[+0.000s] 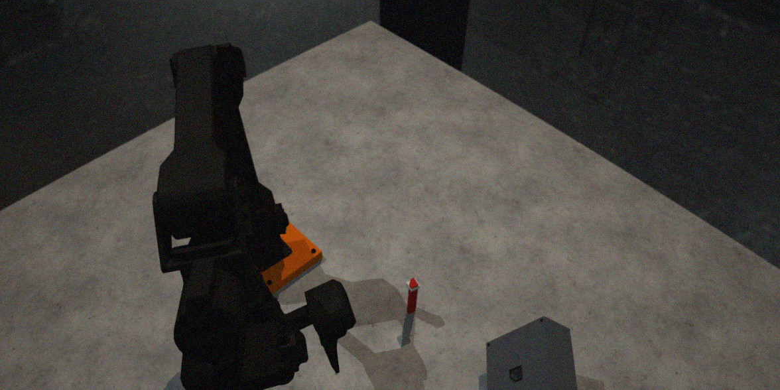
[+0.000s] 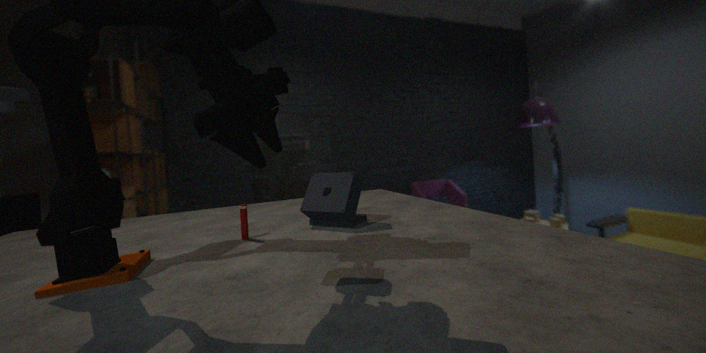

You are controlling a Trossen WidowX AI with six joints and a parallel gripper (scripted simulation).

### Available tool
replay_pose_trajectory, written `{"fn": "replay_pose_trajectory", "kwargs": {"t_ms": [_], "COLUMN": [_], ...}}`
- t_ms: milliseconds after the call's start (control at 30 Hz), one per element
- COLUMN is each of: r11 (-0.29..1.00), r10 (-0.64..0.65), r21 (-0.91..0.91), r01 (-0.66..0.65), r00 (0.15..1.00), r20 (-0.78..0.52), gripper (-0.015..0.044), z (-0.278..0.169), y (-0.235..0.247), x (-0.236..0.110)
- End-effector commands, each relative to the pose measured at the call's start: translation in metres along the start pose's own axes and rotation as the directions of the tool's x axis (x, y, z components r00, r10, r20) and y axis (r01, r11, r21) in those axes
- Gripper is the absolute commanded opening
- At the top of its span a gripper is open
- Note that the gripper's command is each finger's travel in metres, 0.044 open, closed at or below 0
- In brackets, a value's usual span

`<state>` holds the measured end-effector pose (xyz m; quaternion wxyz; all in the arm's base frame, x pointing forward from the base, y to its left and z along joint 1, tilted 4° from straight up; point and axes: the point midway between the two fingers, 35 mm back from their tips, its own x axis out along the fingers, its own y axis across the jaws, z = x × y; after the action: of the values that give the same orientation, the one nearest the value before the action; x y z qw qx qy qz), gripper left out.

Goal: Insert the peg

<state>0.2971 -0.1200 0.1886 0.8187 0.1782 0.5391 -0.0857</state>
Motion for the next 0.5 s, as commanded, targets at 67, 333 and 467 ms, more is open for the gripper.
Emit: {"fn": "replay_pose_trajectory", "kwargs": {"t_ms": [67, 333, 467], "r11": [1.000, 0.999, 0.999], "r10": [-0.008, -0.016, -0.016], "r21": [-0.012, -0.031, -0.036], "r01": [0.007, 0.013, 0.012], "r00": [0.999, 0.995, 0.992], "r20": [-0.047, -0.099, -0.128], "gripper": [0.0440, 0.0440, 0.0440], "z": [-0.008, -0.019, -0.025], "y": [0.018, 0.042, 0.054], "x": [0.011, 0.022, 0.027]}}
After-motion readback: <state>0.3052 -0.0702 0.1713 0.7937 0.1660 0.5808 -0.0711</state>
